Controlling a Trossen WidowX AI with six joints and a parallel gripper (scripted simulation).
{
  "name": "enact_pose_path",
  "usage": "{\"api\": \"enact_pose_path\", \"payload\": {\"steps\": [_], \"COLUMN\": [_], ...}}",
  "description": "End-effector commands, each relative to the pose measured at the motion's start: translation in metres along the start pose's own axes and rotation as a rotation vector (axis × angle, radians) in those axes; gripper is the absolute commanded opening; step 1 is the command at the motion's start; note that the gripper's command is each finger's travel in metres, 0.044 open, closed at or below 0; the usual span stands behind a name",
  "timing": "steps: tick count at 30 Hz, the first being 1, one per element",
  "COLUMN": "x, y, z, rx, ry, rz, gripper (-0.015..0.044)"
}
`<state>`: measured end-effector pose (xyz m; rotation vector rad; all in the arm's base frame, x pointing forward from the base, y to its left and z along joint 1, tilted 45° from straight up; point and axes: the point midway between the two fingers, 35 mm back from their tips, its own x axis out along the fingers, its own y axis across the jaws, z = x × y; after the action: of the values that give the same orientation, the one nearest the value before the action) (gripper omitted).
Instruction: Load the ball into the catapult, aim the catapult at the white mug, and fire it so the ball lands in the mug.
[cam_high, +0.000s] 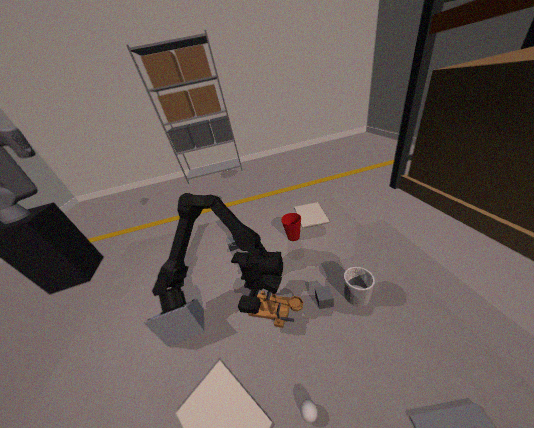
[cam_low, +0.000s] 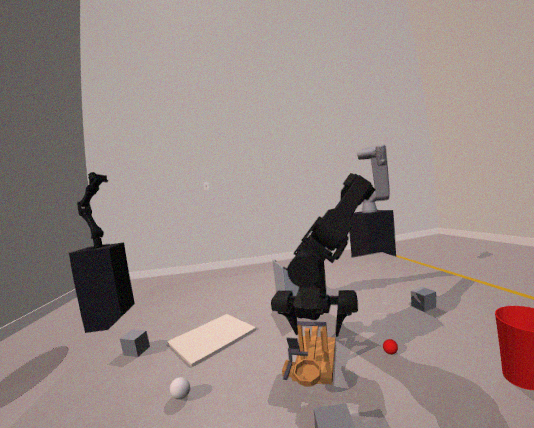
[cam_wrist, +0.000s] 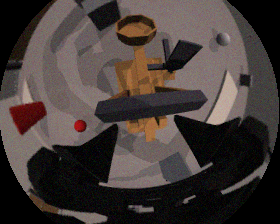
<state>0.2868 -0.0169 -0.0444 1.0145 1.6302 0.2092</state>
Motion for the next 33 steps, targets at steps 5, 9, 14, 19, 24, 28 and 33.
{"api": "enact_pose_path", "payload": {"steps": [5,9,14,19,24,28,33], "x": [0.014,0.019,0.016,0.016,0.016,0.016,-0.031], "y": [-0.001,-0.001,0.000,0.000,0.000,0.000,-0.002], "z": [-0.001,-0.002,-0.002,-0.002,-0.002,-0.002,-0.001], "rx": [0.011,0.011,0.000,0.000,0.000,0.000,0.001], "ry": [0.006,0.006,0.003,0.003,0.003,0.003,0.003], "rz": [0.007,0.007,0.001,0.001,0.001,0.001,-0.005], "gripper": [0.0440,0.0440,0.0361,0.0230,0.0138,0.0111,0.0000]}}
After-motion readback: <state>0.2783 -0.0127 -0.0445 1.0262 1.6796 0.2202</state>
